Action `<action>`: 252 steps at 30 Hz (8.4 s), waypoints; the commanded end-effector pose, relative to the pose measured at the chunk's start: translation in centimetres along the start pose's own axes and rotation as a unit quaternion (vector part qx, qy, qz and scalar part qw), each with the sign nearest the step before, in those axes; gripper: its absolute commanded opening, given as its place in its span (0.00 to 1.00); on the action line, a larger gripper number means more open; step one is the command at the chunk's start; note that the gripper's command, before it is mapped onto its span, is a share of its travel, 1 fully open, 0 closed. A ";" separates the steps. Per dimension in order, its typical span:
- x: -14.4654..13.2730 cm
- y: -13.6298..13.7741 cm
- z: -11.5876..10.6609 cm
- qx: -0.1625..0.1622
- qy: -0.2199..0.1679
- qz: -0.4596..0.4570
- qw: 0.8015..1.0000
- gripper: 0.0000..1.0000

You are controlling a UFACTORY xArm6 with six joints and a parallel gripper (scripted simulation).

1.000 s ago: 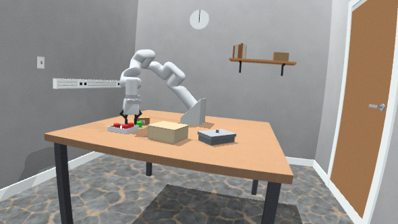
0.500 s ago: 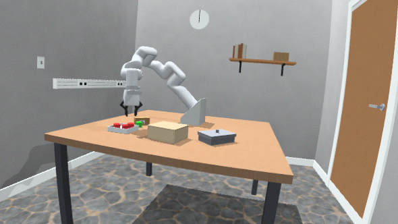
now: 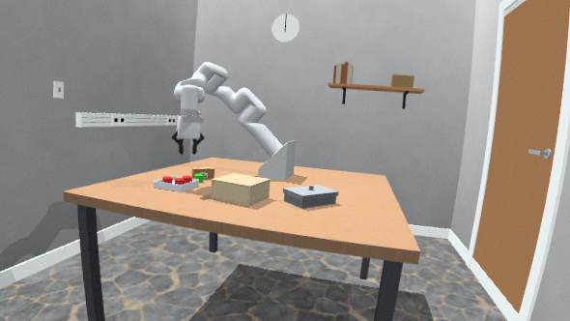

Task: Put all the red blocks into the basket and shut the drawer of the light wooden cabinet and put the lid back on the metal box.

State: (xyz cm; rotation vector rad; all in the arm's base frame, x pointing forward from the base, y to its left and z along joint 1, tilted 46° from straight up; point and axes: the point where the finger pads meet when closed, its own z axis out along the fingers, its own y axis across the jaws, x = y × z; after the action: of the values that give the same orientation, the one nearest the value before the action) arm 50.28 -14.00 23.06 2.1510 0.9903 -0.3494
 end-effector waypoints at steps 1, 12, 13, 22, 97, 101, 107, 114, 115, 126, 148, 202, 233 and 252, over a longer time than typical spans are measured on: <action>0.0 0.1 -1.3 -0.001 0.001 0.001 1.000 0.56; 0.0 0.1 -2.3 -0.001 0.001 0.001 1.000 0.56; 0.0 0.1 -2.3 -0.001 0.001 0.001 1.000 0.56; 6.0 -5.9 -2.5 0.003 0.008 -0.153 0.988 0.56; 19.3 -24.9 -2.0 -0.001 0.000 -0.302 0.953 0.24; 19.3 -24.9 -1.8 -0.001 0.000 -0.302 0.953 0.24; 19.3 -24.9 -0.9 -0.001 0.000 -0.302 0.953 0.24; 19.3 -24.9 0.8 -0.001 0.000 -0.302 0.953 0.24; 19.3 -24.9 0.8 -0.001 0.000 -0.302 0.953 0.24; 19.3 -24.9 3.8 -0.001 0.000 -0.302 0.953 0.24; 19.3 -24.8 7.1 -0.001 0.000 -0.302 0.953 0.24; 19.4 -24.8 7.7 -0.001 0.000 -0.302 0.953 0.24; 19.4 -24.8 9.9 -0.001 0.000 -0.302 0.953 0.24; 19.4 -24.8 10.0 -0.001 0.000 -0.302 0.953 0.24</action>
State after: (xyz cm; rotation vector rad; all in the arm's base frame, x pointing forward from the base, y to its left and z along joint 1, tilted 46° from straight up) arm 45.25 0.11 -6.43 1.7995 1.6398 -0.6374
